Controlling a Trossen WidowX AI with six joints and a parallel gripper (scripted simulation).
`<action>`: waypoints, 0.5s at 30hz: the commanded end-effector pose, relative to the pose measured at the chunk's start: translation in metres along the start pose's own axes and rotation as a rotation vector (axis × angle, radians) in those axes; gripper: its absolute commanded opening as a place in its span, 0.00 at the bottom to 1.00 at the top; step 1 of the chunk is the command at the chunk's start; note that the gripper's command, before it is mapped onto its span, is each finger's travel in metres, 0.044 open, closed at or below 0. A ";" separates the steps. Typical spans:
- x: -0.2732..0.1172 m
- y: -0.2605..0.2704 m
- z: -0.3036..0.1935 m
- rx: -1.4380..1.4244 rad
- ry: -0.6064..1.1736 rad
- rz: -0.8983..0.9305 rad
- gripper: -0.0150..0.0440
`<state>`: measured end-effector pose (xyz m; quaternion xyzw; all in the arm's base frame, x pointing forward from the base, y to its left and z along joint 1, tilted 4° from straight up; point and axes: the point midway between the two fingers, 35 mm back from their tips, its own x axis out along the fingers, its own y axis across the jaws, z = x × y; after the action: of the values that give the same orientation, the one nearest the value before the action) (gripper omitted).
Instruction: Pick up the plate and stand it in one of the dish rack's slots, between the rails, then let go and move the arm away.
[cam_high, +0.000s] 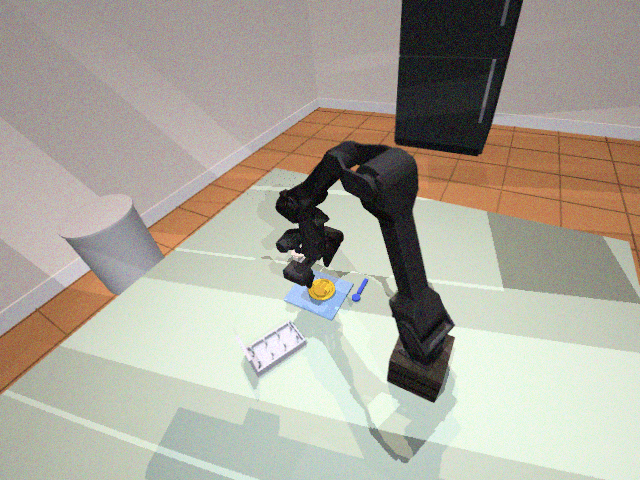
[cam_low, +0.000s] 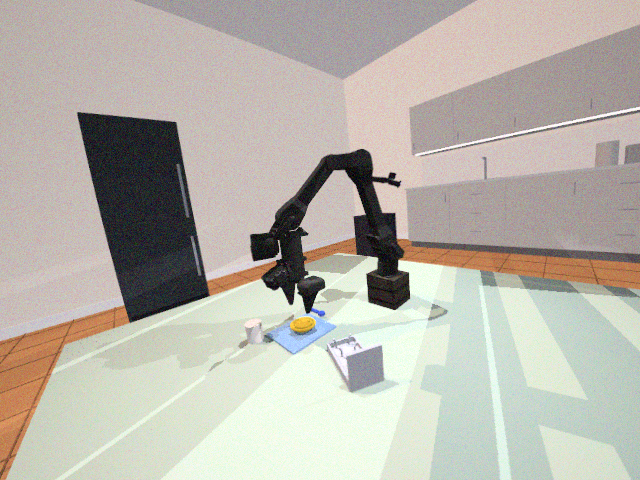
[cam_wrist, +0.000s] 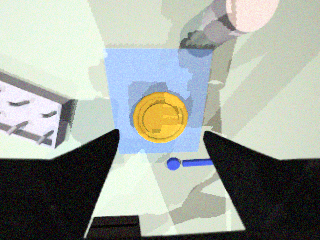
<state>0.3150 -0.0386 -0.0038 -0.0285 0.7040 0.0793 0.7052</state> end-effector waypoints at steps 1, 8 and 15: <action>0.001 0.000 -0.004 -0.025 0.015 -0.014 0.93; 0.010 0.000 -0.004 -0.025 0.014 -0.014 0.93; 0.022 0.000 -0.003 -0.025 0.014 -0.014 0.93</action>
<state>0.3138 -0.0377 -0.0194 -0.0398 0.7051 0.0829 0.7031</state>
